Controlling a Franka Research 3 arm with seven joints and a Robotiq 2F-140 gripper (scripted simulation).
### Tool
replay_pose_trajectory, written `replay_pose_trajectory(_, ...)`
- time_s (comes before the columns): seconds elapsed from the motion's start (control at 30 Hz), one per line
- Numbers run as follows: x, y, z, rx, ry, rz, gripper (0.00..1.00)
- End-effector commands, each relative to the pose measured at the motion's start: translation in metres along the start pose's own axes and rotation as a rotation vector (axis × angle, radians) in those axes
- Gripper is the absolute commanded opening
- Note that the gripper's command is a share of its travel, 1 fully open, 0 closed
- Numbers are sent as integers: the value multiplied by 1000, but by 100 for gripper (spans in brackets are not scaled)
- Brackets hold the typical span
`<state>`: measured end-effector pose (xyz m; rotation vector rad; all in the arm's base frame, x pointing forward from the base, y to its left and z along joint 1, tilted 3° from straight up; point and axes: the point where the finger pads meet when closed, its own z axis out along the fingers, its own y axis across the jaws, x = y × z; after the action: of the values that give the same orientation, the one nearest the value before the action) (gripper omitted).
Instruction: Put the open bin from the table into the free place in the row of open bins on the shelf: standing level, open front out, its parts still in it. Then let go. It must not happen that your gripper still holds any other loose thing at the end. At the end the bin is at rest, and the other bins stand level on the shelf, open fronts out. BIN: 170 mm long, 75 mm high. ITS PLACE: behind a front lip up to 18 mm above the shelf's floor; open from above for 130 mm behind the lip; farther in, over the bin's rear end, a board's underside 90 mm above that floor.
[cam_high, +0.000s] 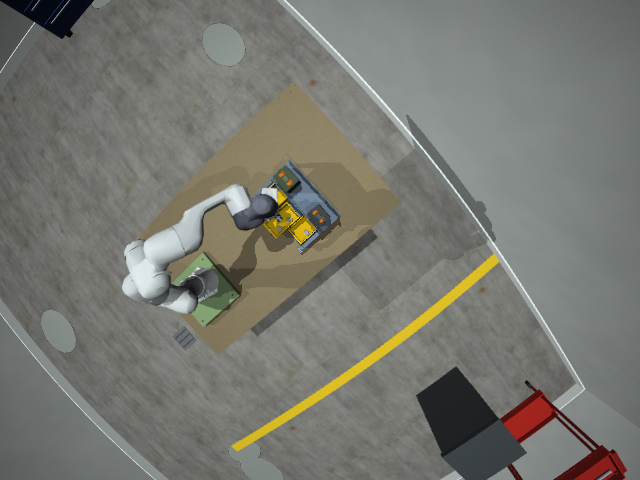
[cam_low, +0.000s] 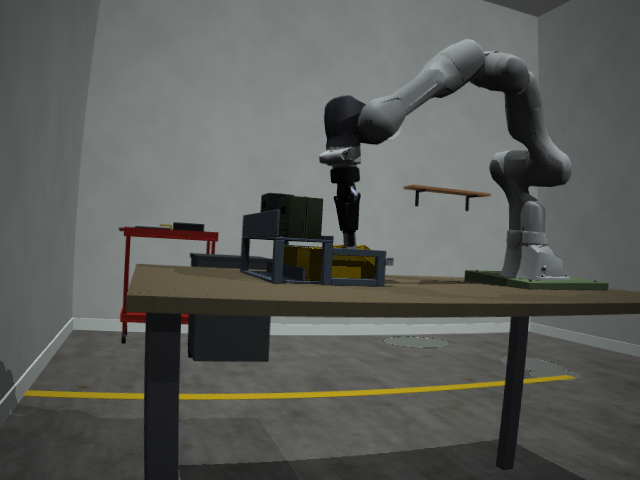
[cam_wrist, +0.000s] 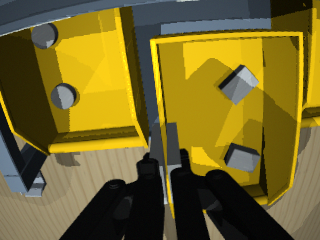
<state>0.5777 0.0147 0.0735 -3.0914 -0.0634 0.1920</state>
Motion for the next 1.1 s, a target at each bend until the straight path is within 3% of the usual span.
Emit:
replay_pose_trajectory(0.0, 4, -1, -2, 2, 10, -2, 0)
replay_pose_trajectory(1.07, 19, -1, -3, 3, 29, -2, 0)
